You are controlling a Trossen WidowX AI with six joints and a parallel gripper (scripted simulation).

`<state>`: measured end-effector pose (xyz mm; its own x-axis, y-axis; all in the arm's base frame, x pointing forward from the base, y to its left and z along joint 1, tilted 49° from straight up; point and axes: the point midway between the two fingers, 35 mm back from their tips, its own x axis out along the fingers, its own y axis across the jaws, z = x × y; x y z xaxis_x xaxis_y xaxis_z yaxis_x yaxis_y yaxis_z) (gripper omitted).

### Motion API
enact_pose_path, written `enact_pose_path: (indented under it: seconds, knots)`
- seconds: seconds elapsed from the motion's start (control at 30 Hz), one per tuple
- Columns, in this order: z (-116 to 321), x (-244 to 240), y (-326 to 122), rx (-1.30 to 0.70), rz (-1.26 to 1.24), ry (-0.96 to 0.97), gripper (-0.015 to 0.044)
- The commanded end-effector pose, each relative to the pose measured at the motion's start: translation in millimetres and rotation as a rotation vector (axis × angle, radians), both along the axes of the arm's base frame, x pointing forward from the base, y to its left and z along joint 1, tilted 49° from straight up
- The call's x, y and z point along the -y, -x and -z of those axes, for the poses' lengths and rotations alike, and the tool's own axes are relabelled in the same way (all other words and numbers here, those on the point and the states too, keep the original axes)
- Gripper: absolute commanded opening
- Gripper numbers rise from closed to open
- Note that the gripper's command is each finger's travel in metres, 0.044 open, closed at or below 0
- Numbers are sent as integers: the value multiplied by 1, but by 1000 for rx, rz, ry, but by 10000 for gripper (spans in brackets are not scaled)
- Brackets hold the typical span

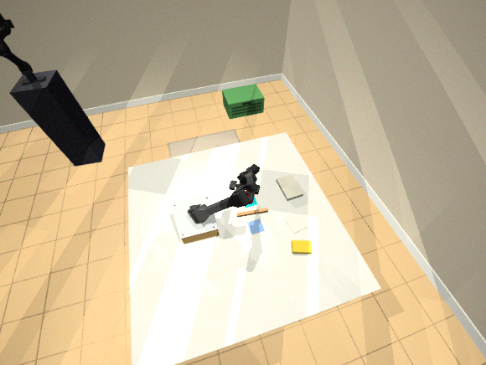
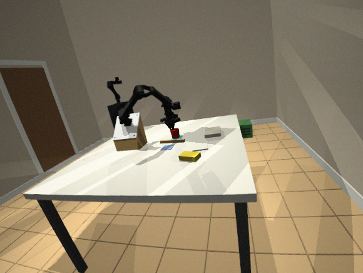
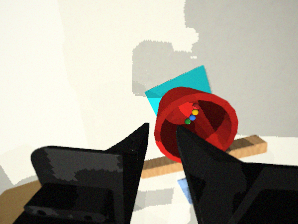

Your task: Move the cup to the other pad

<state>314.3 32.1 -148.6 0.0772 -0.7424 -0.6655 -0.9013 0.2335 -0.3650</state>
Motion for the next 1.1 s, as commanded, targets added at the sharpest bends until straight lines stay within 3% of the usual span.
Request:
enact_pose_path:
  seconds: [0.0, 0.43, 0.83, 1.07]
  knots:
    - [-7, -9, -1, 11, 0, -9, 128]
    - [-18, -19, 5, 9, -2, -6, 128]
    - [-20, -23, 4, 5, -5, -2, 440]
    - [-47, -52, 10, 7, -3, -8, 440]
